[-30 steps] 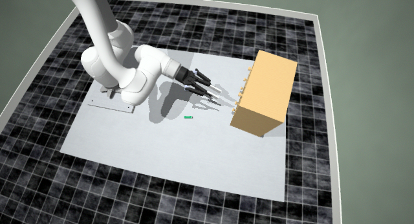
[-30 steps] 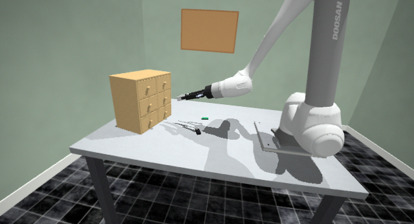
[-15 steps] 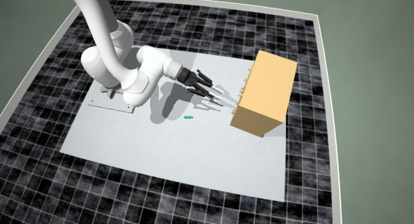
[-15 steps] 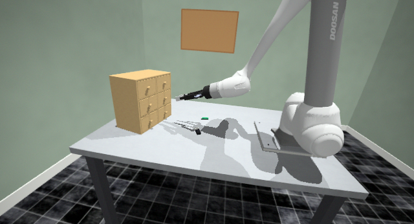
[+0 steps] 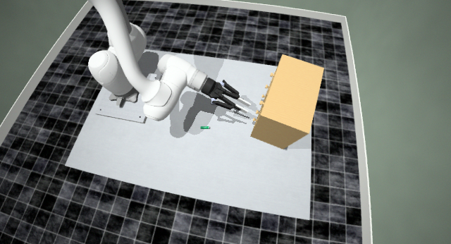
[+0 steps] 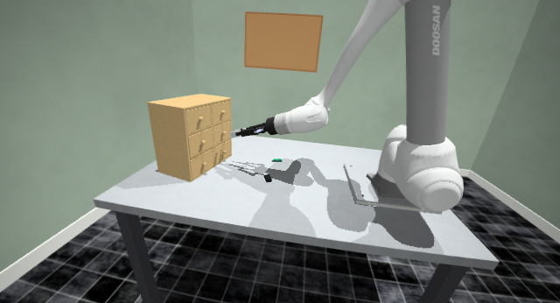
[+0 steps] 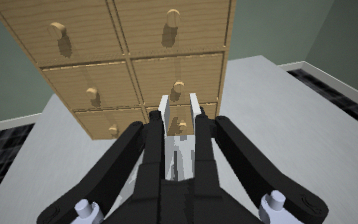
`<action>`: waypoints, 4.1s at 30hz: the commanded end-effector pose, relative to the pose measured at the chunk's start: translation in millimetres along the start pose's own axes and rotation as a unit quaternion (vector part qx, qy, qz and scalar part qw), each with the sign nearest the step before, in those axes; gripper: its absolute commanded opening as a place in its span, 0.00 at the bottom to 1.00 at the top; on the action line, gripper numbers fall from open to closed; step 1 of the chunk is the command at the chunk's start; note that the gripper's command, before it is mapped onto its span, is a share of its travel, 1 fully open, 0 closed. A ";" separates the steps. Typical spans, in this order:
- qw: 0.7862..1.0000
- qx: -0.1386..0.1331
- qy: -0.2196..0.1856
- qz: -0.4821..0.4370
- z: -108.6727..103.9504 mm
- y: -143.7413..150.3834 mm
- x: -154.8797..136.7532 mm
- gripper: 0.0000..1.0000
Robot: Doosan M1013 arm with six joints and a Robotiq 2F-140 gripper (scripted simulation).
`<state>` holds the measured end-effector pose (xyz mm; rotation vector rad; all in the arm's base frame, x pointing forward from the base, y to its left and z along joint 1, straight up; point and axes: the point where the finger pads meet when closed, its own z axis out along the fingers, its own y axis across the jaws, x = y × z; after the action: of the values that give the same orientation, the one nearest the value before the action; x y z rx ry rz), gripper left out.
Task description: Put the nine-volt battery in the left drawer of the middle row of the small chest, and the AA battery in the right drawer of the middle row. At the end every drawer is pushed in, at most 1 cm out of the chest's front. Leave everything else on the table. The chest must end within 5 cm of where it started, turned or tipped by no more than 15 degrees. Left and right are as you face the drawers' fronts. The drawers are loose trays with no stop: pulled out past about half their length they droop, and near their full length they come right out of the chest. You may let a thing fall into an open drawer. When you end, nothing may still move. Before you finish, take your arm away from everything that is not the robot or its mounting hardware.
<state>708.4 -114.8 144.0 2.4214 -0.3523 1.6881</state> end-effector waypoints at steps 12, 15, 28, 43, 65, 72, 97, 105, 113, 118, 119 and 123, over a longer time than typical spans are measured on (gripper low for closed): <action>1.000 0.000 0.000 0.000 16.6 0.0 1.0 0.20; 1.000 0.000 0.000 0.000 16.6 0.0 1.0 0.20; 1.000 0.000 0.000 0.000 16.6 0.0 1.0 0.20; 1.000 0.000 0.000 0.000 21.1 0.0 2.6 0.20; 1.000 0.000 0.000 0.000 47.0 0.0 12.1 0.20; 1.000 0.000 0.000 0.000 49.5 0.0 13.0 0.20; 1.000 0.000 0.000 0.000 49.5 0.0 13.0 0.08; 1.000 0.000 0.000 0.000 49.5 0.0 13.0 0.08; 1.000 0.000 0.000 0.000 49.5 0.0 13.0 0.08; 1.000 0.000 0.000 0.000 49.5 0.0 13.0 0.08; 1.000 0.000 0.000 0.000 49.4 0.0 13.0 0.08; 1.000 0.000 0.000 0.000 49.1 0.0 12.8 0.08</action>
<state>757.0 -129.4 139.1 2.4212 -0.3522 1.6884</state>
